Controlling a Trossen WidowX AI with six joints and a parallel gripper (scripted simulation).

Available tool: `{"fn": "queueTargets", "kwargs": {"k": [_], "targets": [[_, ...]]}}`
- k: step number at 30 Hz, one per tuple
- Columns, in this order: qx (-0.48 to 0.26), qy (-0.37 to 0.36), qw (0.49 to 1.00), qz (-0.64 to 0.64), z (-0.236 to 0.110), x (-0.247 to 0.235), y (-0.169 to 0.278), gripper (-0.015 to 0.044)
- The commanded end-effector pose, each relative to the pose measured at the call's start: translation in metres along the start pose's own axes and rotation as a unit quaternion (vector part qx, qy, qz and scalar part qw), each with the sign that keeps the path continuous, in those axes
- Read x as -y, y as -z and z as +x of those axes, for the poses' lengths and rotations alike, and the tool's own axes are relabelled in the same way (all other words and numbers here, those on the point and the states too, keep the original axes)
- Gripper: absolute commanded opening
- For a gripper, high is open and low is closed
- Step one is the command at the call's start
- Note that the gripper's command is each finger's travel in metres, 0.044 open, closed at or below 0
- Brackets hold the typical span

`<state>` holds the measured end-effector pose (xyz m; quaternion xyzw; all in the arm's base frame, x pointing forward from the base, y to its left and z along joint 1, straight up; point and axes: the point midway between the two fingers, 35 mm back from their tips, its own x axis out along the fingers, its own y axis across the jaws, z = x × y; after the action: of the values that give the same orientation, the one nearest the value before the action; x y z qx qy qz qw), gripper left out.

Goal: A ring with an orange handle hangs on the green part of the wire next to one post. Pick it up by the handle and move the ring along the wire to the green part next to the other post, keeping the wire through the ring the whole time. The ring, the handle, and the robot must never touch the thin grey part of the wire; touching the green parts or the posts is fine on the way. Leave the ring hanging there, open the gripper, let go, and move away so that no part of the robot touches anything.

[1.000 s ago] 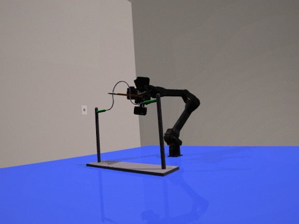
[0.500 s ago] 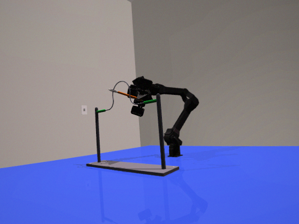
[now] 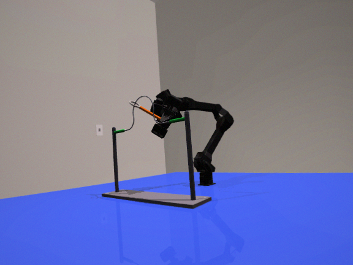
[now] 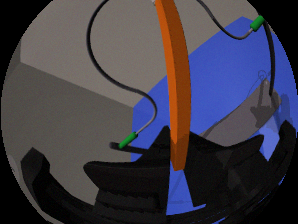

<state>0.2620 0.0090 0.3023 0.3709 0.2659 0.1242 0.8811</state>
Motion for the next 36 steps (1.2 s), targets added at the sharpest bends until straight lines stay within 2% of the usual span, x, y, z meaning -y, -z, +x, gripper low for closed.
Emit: {"fn": "queueTargets", "kwargs": {"k": [1,18,36], "targets": [[0.004,0.02,0.999,-0.034,-0.001,0.002,-0.002,-0.015],[0.016,0.101,0.982,-0.159,-0.001,0.018,-0.005,-0.015],[0.031,0.182,0.94,-0.288,-0.004,0.032,-0.012,-0.015]]}}
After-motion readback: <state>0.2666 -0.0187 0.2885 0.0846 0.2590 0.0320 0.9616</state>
